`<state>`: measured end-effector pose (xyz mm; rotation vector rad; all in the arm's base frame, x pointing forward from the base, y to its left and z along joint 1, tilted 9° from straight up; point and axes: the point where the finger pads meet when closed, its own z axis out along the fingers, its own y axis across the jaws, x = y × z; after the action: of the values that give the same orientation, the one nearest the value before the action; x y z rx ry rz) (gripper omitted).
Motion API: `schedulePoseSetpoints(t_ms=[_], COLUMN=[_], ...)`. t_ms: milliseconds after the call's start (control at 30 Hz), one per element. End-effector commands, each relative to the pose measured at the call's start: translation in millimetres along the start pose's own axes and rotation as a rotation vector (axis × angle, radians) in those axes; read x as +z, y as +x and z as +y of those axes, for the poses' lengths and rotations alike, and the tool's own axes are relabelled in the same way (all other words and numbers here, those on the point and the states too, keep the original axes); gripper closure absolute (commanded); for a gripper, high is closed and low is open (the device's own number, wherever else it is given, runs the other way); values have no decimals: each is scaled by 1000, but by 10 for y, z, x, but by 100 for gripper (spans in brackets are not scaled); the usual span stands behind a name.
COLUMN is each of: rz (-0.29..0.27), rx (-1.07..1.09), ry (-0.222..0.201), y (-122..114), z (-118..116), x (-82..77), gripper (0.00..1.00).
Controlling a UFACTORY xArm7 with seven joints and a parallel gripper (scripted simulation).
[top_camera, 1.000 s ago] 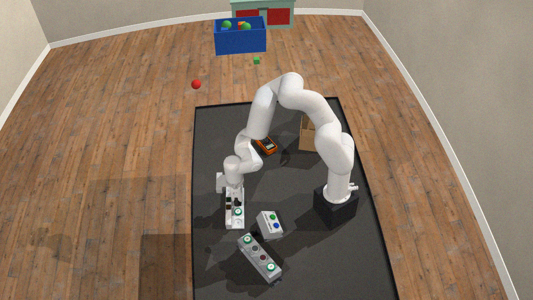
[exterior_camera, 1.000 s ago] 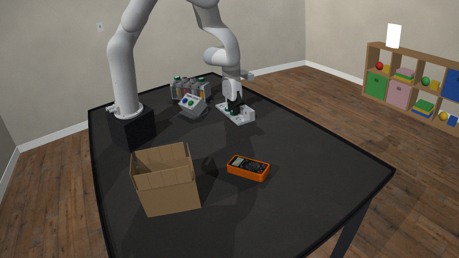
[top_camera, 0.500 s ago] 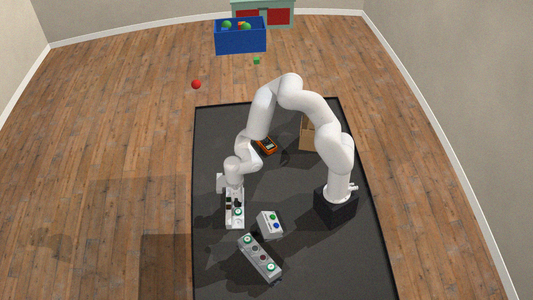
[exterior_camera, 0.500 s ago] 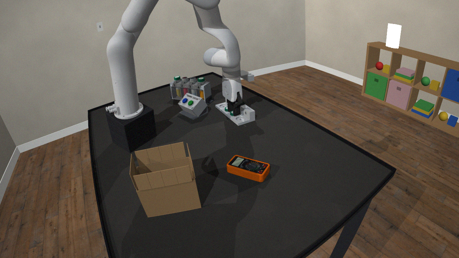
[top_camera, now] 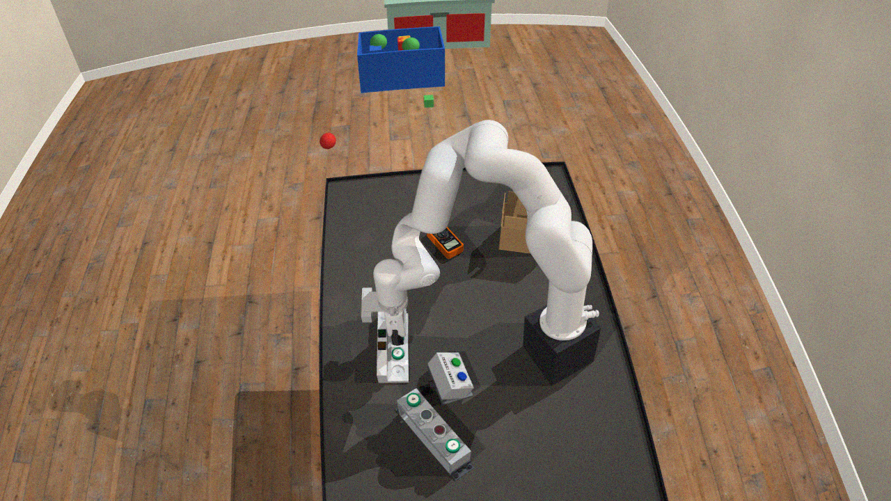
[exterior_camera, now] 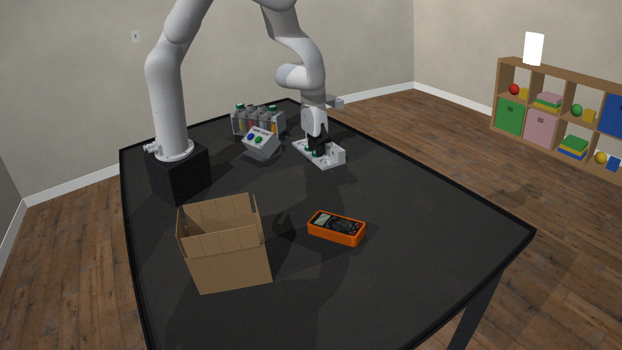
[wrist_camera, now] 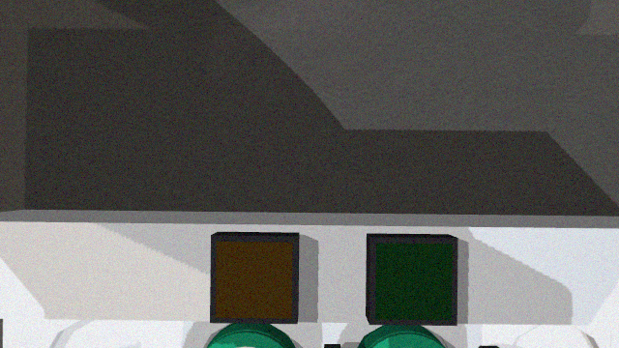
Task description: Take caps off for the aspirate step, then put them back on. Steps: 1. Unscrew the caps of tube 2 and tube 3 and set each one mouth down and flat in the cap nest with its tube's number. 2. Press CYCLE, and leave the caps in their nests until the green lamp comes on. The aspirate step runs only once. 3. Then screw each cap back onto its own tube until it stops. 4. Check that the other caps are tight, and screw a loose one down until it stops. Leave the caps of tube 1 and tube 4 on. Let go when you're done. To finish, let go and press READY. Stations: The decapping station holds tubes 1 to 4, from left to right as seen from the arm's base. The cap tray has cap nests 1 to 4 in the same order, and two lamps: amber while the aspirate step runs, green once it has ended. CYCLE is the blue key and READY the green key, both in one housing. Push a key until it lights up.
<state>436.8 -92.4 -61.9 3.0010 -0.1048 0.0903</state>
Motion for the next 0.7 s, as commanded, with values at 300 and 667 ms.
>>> schedulePoseSetpoints(t_ms=[300,667], rz=[6,6], rx=[0,0], ry=[0,0], y=[24,23], z=[2,2], x=[-664,-1115], gripper=[54,54])
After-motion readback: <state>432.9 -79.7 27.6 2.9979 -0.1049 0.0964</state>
